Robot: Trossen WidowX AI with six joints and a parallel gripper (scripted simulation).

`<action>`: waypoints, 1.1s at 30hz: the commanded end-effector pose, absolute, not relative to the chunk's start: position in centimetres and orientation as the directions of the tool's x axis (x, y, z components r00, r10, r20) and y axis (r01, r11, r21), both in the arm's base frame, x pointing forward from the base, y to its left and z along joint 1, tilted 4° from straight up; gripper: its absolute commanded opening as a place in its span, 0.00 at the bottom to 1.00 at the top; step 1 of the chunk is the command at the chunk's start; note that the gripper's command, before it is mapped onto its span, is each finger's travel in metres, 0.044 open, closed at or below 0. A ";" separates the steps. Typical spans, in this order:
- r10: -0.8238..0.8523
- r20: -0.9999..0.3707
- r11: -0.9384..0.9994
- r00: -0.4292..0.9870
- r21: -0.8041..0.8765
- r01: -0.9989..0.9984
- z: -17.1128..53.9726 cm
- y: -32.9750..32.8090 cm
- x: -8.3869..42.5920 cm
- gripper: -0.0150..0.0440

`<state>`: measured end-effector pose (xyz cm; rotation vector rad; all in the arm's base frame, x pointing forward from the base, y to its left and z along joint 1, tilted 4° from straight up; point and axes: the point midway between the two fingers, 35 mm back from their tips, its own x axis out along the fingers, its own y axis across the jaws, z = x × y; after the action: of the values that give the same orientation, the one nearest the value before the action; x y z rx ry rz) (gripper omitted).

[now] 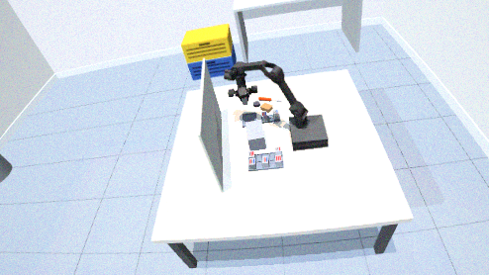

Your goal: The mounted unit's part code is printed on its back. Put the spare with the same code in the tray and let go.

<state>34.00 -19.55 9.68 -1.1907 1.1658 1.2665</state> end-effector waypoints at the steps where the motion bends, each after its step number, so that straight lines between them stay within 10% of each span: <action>1: 0.050 -0.999 -0.040 -0.016 0.014 -0.999 9.2 -19.6 34.0 0.25; 33: 0.050 -0.999 -0.040 -0.016 0.014 -0.999 6.0 -19.6 34.3 0.25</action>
<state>34.38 -19.65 6.36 -1.1930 1.1644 1.2682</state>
